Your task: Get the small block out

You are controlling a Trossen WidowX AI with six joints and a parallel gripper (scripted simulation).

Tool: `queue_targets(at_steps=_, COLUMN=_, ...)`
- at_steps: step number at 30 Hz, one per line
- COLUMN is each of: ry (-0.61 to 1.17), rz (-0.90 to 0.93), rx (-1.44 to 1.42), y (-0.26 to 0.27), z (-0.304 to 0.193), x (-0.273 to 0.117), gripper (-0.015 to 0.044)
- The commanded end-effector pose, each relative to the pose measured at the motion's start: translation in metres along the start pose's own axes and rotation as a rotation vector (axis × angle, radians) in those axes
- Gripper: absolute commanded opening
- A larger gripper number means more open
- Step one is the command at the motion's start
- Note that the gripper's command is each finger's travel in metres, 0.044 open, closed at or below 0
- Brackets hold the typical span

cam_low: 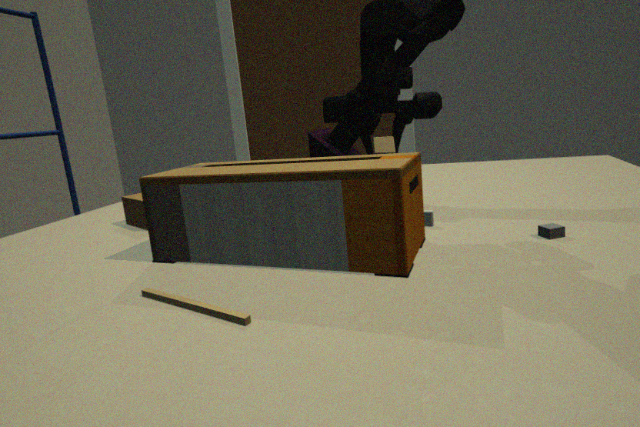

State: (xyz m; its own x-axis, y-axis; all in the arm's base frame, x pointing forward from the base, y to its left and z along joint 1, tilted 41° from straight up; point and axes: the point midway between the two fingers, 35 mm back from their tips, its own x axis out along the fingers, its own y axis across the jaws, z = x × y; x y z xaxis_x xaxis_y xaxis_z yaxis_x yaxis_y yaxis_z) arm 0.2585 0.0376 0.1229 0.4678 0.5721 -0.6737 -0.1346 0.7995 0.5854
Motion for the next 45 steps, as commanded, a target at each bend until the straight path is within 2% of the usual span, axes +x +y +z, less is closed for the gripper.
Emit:
queue_targets(at_steps=1, ry=-0.003, rz=0.013, rx=0.183, y=-0.001, z=-0.001, x=-0.004, gripper=0.0000)
queue_targets(at_steps=45, ry=0.062, rz=0.159, rx=2.002, y=-0.010, z=-0.008, x=-0.041, gripper=0.0000)
